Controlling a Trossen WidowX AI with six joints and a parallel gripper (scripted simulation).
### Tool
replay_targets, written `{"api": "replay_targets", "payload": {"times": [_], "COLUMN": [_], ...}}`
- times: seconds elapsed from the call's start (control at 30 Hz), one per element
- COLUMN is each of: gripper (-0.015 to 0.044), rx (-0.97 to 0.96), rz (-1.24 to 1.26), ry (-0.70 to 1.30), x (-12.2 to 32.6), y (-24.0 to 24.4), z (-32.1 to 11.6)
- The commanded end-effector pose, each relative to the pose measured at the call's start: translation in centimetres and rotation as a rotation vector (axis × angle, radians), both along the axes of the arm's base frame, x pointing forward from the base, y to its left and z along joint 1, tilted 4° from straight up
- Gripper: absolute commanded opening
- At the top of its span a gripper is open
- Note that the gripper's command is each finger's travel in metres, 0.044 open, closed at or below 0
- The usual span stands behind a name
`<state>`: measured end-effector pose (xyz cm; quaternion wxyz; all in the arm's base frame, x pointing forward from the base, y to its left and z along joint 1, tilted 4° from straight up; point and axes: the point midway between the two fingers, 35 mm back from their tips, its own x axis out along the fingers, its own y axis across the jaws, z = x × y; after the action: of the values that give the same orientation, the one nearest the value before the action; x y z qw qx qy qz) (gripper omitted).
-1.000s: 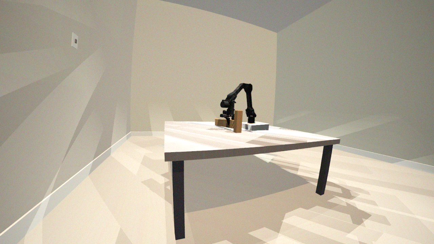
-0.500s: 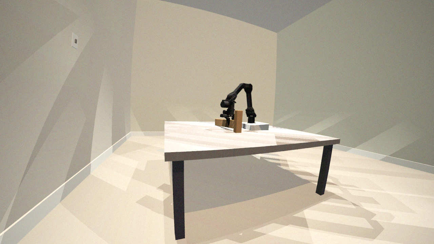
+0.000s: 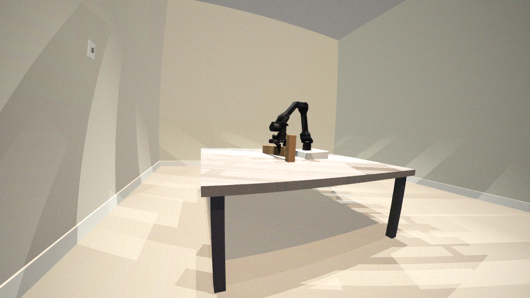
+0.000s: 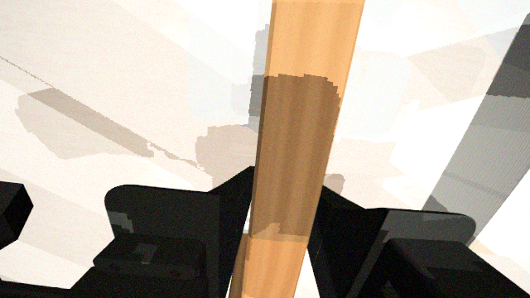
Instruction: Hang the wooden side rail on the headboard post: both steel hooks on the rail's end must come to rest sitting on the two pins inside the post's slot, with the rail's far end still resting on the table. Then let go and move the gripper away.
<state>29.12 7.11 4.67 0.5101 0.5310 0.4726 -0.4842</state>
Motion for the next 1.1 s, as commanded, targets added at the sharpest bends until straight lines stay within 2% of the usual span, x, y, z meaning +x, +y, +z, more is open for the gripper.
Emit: {"api": "replay_targets", "payload": {"times": [0.0,1.07], "gripper": [0.0000,0.0000], "rx": [0.002,0.003], "rz": [-0.004,-0.004], "ry": [-0.007,-0.007], "x": [0.23,0.26], "y": [0.12,0.47], "z": [0.15,0.19]}}
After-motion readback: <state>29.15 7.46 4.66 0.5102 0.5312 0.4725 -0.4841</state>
